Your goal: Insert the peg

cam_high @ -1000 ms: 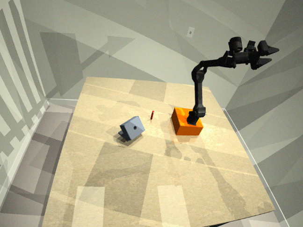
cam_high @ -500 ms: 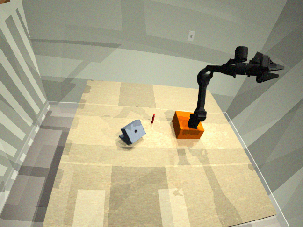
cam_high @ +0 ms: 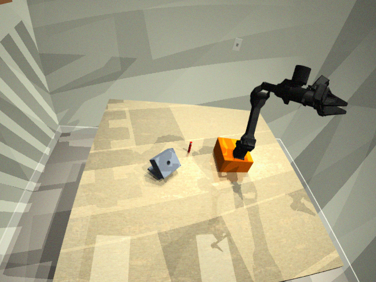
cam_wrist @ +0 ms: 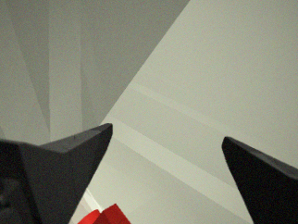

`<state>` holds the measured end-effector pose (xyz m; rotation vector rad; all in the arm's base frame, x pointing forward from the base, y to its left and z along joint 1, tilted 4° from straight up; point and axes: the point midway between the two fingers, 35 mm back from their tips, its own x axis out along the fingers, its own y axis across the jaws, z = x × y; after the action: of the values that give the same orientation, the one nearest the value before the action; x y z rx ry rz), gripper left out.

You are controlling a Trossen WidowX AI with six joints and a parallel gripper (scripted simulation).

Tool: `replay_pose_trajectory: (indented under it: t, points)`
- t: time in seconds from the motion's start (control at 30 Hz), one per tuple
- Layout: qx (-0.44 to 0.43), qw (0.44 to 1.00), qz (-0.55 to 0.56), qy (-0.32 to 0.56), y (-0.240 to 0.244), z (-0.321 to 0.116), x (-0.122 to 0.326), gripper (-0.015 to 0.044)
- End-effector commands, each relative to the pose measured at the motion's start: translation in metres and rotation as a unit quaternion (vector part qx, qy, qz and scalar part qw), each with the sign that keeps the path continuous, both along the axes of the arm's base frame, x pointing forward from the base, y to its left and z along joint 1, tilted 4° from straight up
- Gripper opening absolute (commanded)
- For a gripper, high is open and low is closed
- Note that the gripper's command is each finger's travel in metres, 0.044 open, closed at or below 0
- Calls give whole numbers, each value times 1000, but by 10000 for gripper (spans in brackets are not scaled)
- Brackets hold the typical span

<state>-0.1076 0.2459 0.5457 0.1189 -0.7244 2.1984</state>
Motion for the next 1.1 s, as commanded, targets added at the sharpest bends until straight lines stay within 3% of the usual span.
replay_pose_trajectory:
  t: [0.0, 1.07]
  points:
    - [-29, 999, -29, 2, 21, -14, 12, 440]
    - [-224, 929, -286, 75, 105, -117, 171, 440]
